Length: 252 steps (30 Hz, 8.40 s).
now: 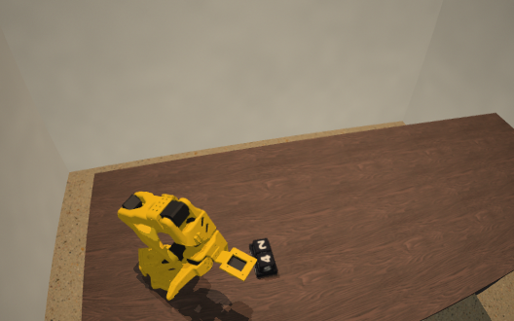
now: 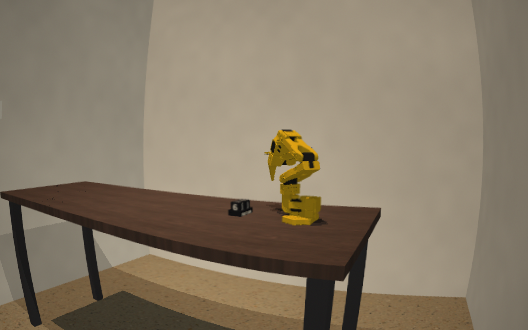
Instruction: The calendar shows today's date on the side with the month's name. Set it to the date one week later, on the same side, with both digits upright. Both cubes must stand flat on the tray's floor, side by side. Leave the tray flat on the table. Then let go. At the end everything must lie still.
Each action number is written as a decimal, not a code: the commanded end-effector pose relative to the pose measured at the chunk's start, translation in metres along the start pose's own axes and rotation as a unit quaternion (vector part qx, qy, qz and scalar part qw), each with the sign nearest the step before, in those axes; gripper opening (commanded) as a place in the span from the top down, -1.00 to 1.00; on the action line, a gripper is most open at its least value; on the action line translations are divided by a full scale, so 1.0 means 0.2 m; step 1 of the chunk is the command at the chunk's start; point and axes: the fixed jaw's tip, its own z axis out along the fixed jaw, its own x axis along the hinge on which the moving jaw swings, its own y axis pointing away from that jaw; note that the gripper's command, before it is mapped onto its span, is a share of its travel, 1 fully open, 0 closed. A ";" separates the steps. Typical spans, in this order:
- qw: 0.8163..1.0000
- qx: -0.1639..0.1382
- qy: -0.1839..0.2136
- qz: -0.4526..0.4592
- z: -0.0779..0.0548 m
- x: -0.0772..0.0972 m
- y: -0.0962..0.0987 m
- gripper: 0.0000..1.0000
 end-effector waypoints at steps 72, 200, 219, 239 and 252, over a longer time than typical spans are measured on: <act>0.209 -0.139 -0.029 -0.968 0.10 0.09 0.23 0.01; -0.310 0.004 -0.149 -0.939 -0.02 -0.03 0.40 0.34; -0.291 0.109 -0.173 -0.935 -0.15 -0.10 0.39 0.30; -0.125 0.058 -0.176 -0.975 -0.15 -0.11 0.39 0.30; 0.114 -0.008 -0.160 -0.980 -0.14 -0.14 0.39 0.30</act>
